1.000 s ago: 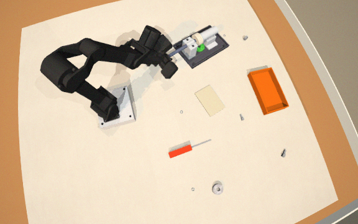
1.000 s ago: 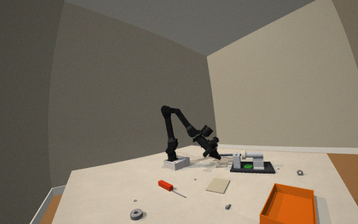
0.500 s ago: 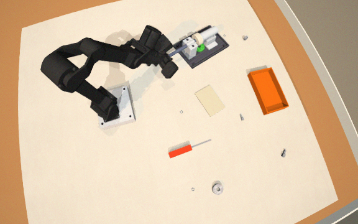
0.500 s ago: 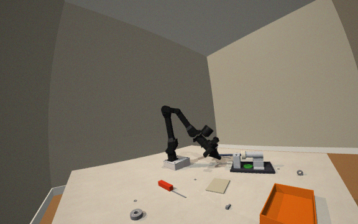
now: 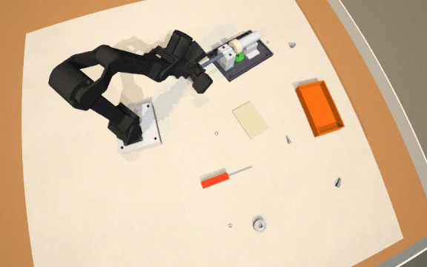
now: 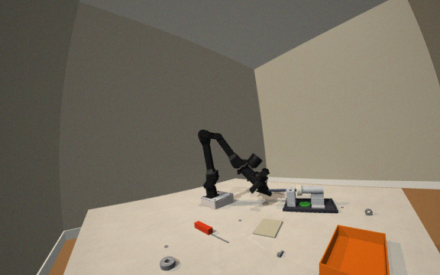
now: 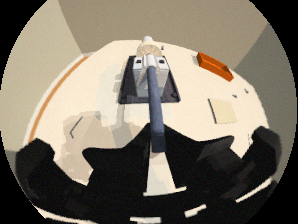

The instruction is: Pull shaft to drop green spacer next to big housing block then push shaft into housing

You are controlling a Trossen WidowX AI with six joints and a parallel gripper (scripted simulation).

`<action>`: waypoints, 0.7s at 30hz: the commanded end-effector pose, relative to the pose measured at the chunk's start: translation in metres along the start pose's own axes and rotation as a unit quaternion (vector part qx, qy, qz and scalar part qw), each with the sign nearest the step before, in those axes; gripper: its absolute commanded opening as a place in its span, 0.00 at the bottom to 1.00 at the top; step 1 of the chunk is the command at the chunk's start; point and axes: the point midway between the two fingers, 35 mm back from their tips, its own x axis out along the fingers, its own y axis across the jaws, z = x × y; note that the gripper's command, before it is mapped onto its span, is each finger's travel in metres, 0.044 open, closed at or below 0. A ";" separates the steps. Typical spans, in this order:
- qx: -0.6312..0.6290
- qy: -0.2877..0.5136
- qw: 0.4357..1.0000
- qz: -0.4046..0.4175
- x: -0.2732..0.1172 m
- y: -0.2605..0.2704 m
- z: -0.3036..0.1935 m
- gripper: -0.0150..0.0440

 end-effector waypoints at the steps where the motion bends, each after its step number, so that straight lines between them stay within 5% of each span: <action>1: 0.002 -0.010 1.000 0.003 0.000 0.001 0.008 0.25; 21: 0.002 -0.010 1.000 0.003 -0.001 0.001 0.006 0.25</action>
